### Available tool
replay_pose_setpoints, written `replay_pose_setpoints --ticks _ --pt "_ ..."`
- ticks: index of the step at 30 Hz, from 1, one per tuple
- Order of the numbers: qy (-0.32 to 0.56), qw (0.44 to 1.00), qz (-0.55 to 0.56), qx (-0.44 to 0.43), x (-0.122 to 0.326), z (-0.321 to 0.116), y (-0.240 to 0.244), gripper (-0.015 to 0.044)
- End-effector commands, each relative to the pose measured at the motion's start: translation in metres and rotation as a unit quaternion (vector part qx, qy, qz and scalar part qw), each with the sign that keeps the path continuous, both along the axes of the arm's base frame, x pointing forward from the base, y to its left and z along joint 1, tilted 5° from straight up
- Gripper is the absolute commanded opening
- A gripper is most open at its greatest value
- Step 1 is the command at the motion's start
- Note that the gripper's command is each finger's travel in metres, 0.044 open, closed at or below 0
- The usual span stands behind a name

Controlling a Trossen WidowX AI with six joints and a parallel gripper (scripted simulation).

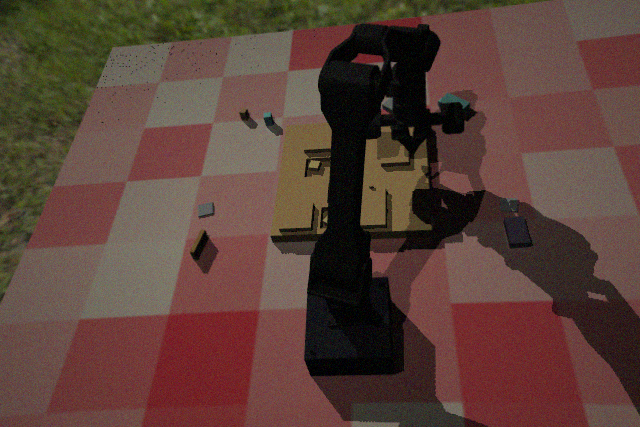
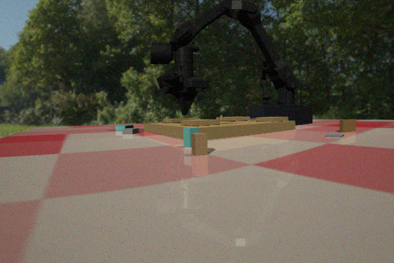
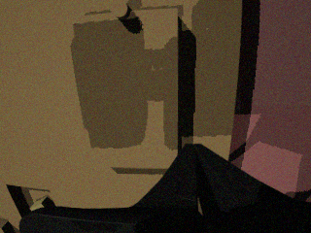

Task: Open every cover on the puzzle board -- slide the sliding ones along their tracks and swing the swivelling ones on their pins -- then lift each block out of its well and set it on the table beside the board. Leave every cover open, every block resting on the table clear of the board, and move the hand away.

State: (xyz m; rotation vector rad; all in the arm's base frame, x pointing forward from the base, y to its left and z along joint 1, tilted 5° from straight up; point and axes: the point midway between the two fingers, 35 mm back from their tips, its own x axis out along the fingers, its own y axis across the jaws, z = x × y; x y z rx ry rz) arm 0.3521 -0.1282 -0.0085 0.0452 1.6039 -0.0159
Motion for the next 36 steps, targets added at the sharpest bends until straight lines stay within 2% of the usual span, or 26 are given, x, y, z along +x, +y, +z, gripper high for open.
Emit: replay_pose_setpoints --ticks 1,36 --pt "0.003 1.000 -0.002 -0.001 -0.002 -0.006 0.000 0.0000" --pt "0.004 1.000 -0.002 0.000 -0.009 -0.018 0.023 0.0000"
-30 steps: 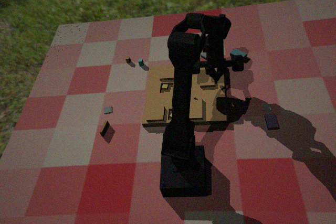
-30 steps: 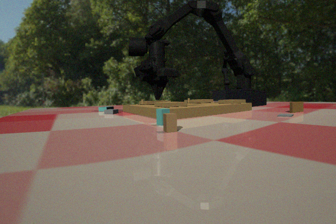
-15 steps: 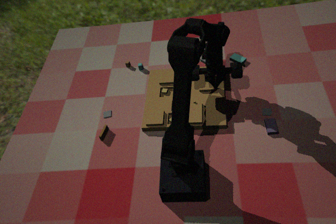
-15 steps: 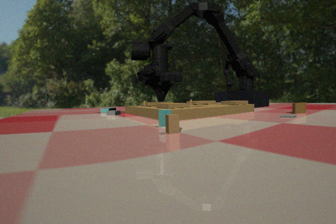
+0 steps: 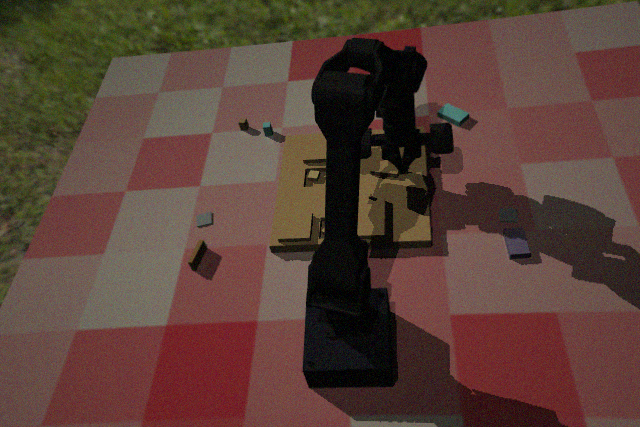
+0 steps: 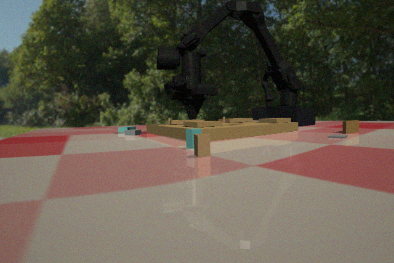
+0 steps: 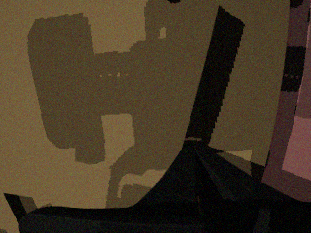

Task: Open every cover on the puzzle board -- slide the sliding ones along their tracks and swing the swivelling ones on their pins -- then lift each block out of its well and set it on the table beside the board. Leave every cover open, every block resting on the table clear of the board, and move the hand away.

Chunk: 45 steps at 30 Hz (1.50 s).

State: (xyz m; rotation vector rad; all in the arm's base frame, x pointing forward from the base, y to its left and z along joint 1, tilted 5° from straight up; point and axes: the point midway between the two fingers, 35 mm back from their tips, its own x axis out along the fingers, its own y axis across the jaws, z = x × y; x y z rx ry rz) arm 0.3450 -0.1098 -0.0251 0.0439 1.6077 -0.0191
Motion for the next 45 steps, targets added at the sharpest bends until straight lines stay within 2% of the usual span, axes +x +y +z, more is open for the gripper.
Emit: replay_pose_setpoints --ticks 1,45 --pt "0.002 1.000 -0.001 0.001 -0.002 -0.001 0.005 0.0000" --pt "0.001 1.000 -0.001 0.004 0.008 0.000 0.053 0.0000"
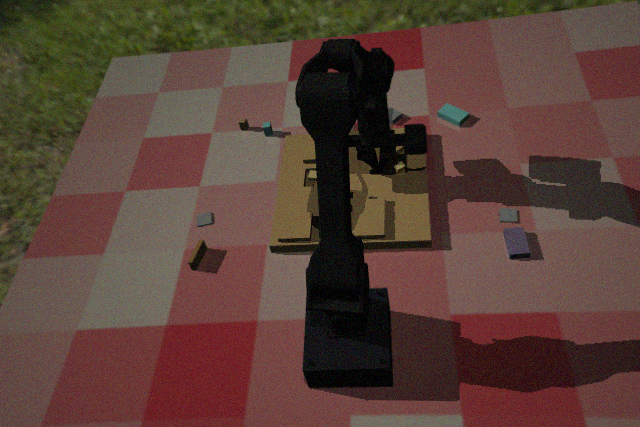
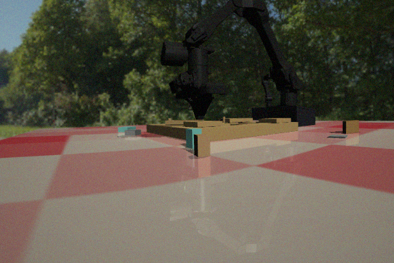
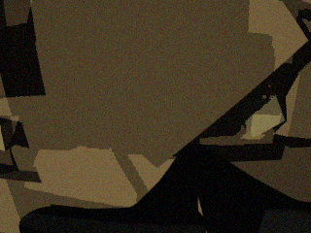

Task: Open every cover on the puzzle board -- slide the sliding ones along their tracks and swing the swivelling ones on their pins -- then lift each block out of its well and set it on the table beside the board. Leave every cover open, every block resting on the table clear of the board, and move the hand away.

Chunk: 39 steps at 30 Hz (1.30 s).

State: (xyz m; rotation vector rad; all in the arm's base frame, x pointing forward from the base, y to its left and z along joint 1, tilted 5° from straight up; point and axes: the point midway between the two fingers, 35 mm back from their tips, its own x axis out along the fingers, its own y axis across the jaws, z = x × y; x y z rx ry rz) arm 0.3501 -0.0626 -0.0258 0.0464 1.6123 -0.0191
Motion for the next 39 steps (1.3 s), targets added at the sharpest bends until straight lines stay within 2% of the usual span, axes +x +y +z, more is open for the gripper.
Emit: replay_pose_setpoints --ticks 1,39 --pt "-0.001 1.000 0.000 0.003 0.004 0.000 0.007 0.0000" --pt "-0.003 1.000 0.000 0.005 0.031 0.001 0.036 0.0000"
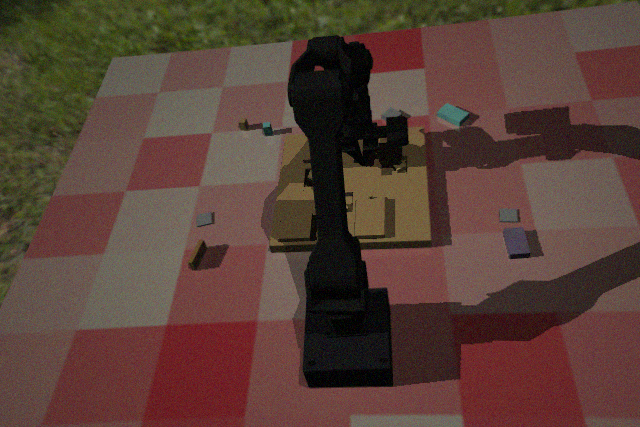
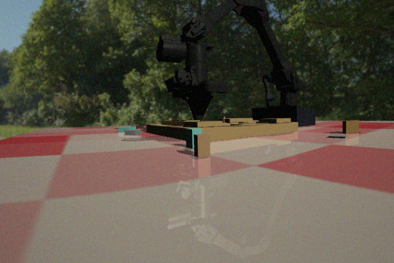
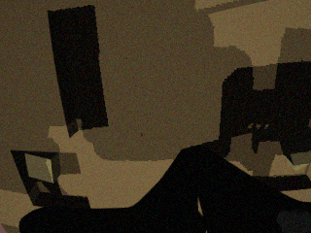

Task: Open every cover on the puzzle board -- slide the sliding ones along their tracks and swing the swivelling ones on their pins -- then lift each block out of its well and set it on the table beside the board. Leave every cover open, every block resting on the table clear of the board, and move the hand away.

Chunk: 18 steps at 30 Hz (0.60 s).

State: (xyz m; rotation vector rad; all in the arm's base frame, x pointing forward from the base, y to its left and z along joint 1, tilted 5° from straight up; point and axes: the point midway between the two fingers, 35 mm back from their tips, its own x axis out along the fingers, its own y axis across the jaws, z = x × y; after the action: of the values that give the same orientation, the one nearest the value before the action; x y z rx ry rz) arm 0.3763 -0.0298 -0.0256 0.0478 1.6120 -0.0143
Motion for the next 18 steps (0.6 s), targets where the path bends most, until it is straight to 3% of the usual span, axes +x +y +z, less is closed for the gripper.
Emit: replay_pose_setpoints --ticks 1,18 --pt "-0.002 1.000 -0.001 0.003 0.006 0.001 0.004 0.0000" --pt "-0.003 1.000 -0.001 0.003 0.019 0.006 0.011 0.0000"
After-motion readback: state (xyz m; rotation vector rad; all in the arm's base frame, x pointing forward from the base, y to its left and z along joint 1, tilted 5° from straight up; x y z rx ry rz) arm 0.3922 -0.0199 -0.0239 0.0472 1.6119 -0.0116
